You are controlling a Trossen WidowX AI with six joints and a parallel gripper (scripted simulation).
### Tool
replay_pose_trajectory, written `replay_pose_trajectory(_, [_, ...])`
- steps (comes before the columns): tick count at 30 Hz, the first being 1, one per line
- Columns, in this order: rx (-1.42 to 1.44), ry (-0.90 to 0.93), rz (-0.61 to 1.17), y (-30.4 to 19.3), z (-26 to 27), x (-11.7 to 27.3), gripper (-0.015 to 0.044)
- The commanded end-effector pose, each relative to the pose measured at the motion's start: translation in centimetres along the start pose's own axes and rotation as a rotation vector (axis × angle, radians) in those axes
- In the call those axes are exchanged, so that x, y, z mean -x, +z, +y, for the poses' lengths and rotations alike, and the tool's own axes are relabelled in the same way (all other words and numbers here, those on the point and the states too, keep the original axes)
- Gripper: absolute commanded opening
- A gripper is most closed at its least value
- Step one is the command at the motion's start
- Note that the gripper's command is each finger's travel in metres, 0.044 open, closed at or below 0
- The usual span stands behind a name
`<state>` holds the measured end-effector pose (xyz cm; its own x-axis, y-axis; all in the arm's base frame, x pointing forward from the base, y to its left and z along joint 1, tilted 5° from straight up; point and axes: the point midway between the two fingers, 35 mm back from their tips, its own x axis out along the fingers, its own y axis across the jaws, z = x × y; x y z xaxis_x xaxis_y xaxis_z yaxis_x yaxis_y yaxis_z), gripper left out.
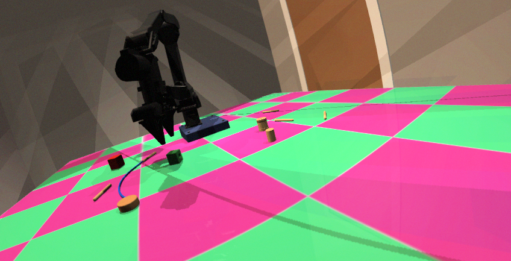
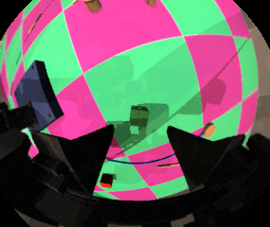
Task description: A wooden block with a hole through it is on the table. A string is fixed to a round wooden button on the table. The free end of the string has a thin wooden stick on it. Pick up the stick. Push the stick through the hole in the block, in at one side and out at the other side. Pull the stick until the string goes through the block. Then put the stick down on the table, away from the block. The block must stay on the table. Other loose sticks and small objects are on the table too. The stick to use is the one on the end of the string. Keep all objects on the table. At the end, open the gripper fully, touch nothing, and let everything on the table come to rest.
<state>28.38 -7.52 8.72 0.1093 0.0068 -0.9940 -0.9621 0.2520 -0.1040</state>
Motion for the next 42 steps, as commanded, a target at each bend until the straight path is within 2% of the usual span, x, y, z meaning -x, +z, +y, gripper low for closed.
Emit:
replay_pose_trajectory(1, [0.0,0.0,0.0,0.01,0.0,0.01,0.0256])
replay_pose_trajectory(2, [0.0,0.0,0.0,0.01,0.0,0.01,0.0236])
replay_pose_trajectory(11, [0.0,0.0,0.0,0.0,0.0,0.0,0.0236])
replay_pose_trajectory(20, [0.0,0.0,0.0,0.0,0.0,0.0,0.0])
replay_pose_trajectory(37, [0.0,0.0,0.0,0.0,0.0,0.0,0.0])
replay_pose_trajectory(42, [0.0,0.0,0.0,0.0,0.0,0.0,0.0131])
